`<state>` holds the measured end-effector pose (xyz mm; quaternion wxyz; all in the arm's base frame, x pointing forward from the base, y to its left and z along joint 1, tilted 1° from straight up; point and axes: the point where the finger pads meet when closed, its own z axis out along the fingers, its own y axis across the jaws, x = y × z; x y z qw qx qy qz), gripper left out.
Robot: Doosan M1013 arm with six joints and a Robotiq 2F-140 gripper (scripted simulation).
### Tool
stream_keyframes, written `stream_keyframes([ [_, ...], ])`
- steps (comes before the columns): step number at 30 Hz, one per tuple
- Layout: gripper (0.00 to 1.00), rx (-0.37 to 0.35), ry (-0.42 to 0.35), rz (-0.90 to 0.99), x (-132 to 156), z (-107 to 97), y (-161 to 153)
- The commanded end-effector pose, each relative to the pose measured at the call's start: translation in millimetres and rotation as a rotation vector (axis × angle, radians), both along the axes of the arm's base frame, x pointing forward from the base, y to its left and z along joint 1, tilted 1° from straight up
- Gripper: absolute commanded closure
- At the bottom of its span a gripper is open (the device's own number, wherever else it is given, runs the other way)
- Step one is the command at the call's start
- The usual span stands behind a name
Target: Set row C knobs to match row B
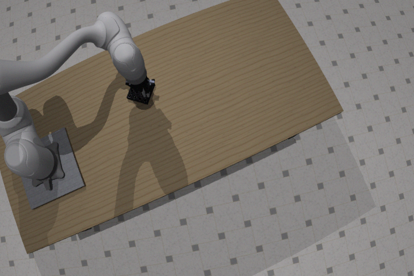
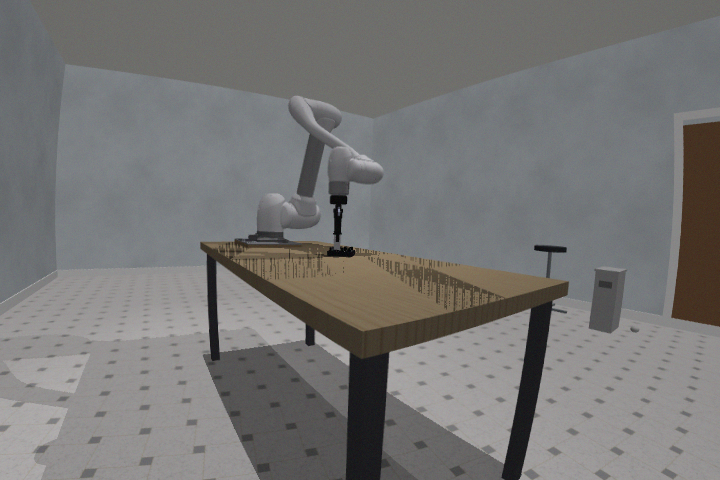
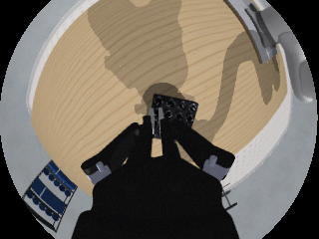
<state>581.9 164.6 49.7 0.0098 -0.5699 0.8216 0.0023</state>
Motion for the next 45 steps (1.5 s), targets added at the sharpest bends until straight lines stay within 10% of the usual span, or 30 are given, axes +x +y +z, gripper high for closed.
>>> stream_keyframes([
  [1,0.95,0.0,0.0,0.0,0.0,0.1,0.0],
  [45,0.95,-0.007,-0.008,0.551,0.0,0.1,0.0],
])
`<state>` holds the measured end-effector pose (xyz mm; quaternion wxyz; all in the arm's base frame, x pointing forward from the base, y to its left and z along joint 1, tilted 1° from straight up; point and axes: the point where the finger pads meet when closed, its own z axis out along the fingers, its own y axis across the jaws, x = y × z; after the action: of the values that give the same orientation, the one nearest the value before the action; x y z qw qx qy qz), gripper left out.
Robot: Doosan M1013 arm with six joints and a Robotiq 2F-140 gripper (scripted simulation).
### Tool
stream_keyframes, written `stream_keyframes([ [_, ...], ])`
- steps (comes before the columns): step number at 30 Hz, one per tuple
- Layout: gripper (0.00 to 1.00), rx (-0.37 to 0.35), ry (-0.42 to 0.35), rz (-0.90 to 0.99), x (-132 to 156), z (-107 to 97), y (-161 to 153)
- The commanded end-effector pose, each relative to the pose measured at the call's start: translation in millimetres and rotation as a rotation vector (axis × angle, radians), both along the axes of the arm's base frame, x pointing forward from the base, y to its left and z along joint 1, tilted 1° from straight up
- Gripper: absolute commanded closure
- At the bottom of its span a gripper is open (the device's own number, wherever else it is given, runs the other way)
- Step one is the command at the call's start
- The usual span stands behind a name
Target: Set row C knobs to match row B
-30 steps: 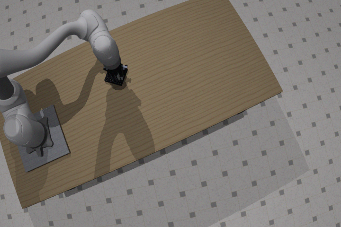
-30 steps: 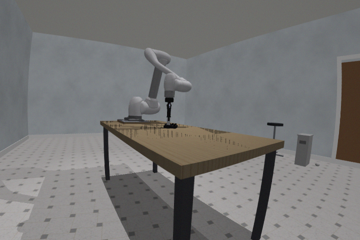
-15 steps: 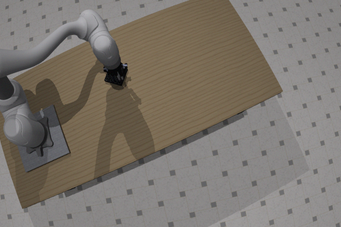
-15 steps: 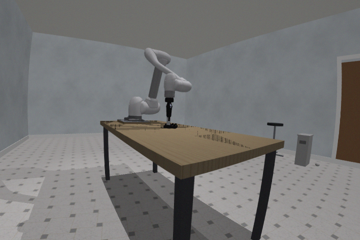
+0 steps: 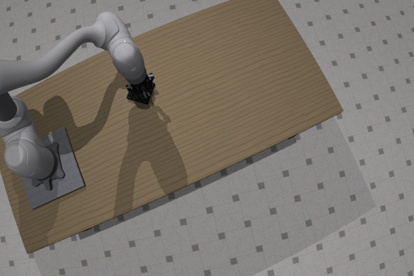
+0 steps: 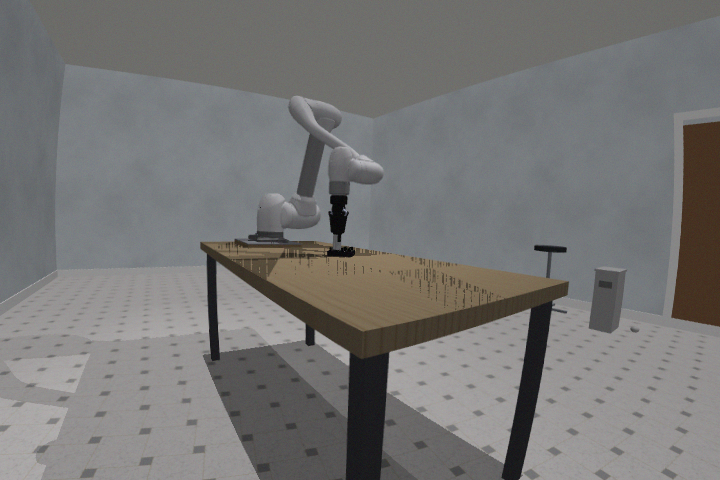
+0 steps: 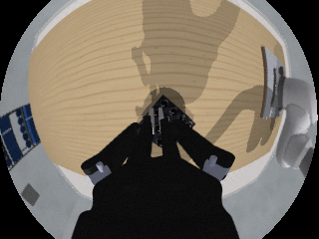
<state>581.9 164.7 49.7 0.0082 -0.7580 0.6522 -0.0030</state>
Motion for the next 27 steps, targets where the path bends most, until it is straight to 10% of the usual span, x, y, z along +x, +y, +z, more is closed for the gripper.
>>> stream_keyframes([
  [1,0.95,0.006,0.001,0.07,0.0,0.1,0.0],
  [27,0.95,-0.001,-0.004,0.517,0.0,0.1,0.0],
])
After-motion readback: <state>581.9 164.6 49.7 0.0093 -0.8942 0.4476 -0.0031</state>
